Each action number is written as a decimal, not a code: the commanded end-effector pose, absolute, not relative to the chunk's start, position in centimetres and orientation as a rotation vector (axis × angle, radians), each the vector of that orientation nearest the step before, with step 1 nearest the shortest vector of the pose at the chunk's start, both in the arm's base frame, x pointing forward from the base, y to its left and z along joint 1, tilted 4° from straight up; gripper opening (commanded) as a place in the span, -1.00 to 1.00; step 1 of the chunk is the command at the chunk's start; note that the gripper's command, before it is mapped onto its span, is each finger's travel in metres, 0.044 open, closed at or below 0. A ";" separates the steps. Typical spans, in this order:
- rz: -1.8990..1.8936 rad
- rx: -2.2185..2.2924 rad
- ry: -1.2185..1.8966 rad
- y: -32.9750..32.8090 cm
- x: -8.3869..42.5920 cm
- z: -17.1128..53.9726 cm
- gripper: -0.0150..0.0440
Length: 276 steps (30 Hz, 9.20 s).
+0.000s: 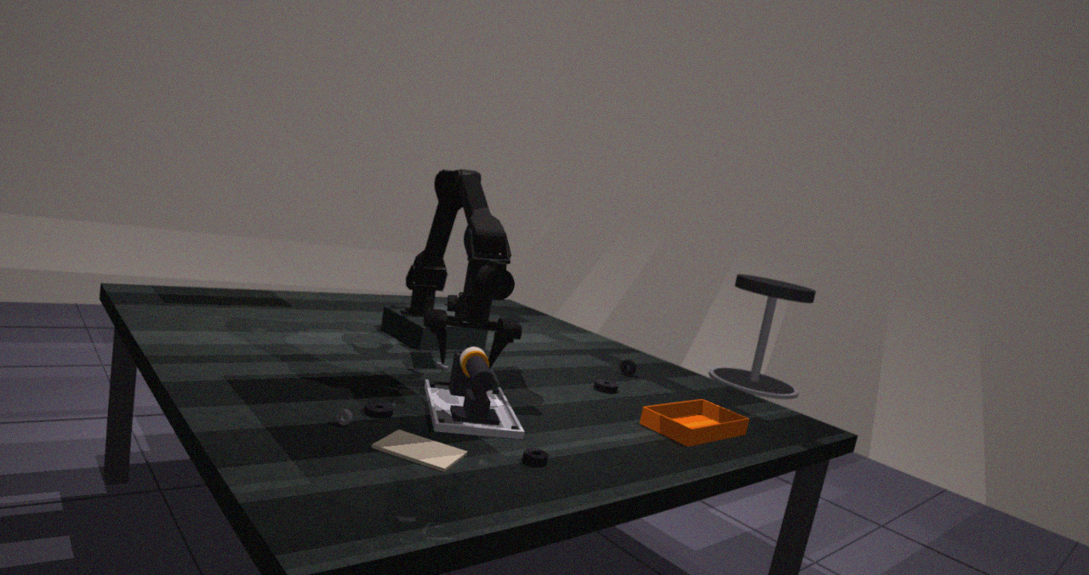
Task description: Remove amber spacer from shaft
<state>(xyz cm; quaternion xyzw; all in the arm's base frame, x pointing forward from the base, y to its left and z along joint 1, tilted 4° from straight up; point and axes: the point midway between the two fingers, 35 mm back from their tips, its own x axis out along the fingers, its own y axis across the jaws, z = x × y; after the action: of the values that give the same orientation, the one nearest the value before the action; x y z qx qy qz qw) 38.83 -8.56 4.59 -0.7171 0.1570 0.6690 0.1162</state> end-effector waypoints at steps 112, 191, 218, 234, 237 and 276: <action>1.966 -2.099 0.457 -7.8 37.0 4.3 -0.49; 1.966 -2.099 0.457 -7.7 36.6 4.2 -0.49; 1.966 -2.099 0.457 -8.0 37.5 4.4 -0.49; 1.965 -2.100 0.457 -8.2 38.0 4.5 -0.49; 1.965 -2.100 0.457 -8.3 38.1 4.5 -0.49; 1.964 -2.100 0.458 -8.6 38.8 4.5 -0.49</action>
<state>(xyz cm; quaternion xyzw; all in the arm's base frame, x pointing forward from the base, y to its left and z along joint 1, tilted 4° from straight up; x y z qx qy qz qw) 38.46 -8.42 4.37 -0.7125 0.1552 0.6743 0.1167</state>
